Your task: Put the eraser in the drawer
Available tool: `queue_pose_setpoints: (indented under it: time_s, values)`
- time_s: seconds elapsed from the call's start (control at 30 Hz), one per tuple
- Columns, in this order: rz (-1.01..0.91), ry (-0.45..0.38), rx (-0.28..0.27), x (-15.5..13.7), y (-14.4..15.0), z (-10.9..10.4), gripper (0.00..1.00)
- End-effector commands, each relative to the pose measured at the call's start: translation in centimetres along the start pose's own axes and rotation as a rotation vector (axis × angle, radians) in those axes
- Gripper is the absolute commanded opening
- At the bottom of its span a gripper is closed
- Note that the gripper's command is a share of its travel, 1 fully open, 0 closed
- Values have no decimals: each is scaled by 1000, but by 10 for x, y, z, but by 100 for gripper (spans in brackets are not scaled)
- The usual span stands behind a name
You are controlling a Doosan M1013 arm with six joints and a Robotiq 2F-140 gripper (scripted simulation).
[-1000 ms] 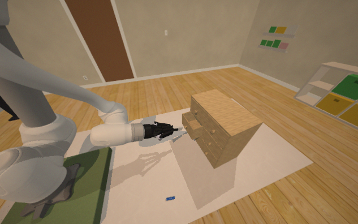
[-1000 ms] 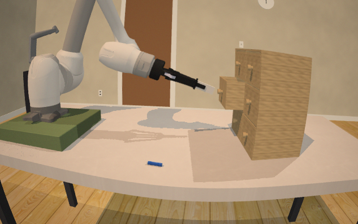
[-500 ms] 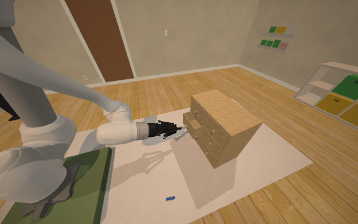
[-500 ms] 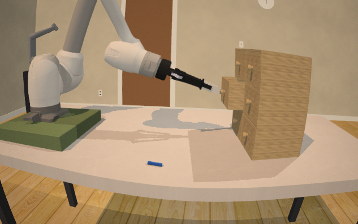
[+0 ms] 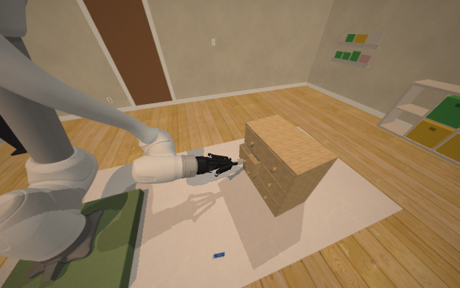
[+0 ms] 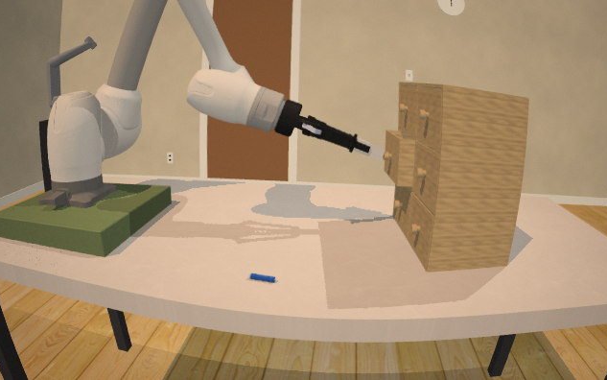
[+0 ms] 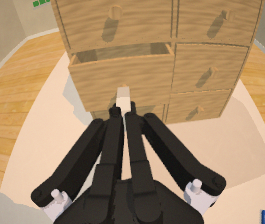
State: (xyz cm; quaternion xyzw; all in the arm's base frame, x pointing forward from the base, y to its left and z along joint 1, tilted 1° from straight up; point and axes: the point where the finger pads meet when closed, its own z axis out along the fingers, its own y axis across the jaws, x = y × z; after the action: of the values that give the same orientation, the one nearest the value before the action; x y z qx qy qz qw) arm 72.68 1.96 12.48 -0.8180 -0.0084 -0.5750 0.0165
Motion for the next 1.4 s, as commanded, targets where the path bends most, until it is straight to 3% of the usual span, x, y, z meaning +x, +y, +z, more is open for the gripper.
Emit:
queue_pose_setpoints:
  time_s: [0.0,0.67,1.37]
  values:
    - [-1,-2,-1,2,0,9,0]
    - [-1,-2,-1,9,0,27,0]
    - [-1,-2,-1,10,0,30,0]
